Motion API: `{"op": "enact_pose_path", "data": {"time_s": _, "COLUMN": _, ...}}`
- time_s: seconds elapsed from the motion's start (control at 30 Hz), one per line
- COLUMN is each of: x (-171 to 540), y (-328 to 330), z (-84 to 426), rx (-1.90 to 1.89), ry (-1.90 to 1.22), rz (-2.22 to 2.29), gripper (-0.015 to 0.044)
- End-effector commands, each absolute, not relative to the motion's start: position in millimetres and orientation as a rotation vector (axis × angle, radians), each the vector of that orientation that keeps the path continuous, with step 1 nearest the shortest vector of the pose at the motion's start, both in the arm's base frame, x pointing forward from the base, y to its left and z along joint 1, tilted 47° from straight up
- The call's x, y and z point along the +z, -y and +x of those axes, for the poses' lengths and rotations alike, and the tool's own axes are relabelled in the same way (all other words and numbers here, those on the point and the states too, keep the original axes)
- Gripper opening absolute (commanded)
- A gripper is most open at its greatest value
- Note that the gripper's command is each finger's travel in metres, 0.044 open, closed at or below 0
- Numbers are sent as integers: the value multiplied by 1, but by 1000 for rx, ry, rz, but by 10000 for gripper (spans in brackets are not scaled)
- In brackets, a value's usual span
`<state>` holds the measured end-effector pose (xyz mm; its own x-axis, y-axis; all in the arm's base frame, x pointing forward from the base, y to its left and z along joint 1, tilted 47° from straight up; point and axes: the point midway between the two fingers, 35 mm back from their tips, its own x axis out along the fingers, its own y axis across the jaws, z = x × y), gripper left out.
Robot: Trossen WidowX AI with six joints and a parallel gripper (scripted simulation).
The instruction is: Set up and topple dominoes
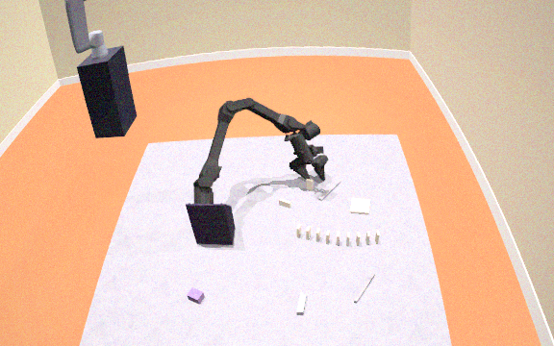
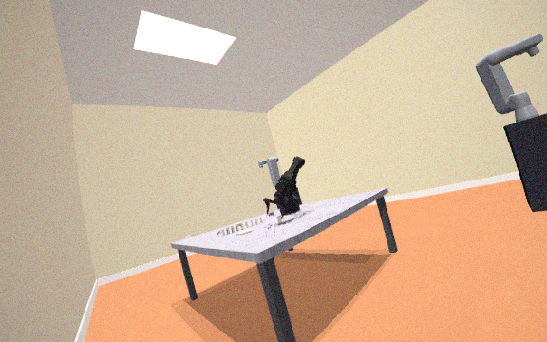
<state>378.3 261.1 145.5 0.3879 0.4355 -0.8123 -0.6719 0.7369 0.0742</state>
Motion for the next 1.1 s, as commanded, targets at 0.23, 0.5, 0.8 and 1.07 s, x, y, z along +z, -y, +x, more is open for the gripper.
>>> {"op": "enact_pose_path", "data": {"time_s": 0.23, "x": 181, "y": -215, "z": 365, "rx": 1404, "ry": -793, "rz": -369, "gripper": 440}}
{"op": "enact_pose_path", "data": {"time_s": 0.5, "x": 181, "y": -215, "z": 365, "rx": 1404, "ry": -793, "rz": -369, "gripper": 440}}
{"op": "enact_pose_path", "data": {"time_s": 0.8, "x": 163, "y": -235, "z": 365, "rx": 1404, "ry": -793, "rz": -369, "gripper": 440}}
{"op": "enact_pose_path", "data": {"time_s": 1.07, "x": 137, "y": -263, "z": 363, "rx": 1405, "ry": -791, "rz": -366, "gripper": 440}}
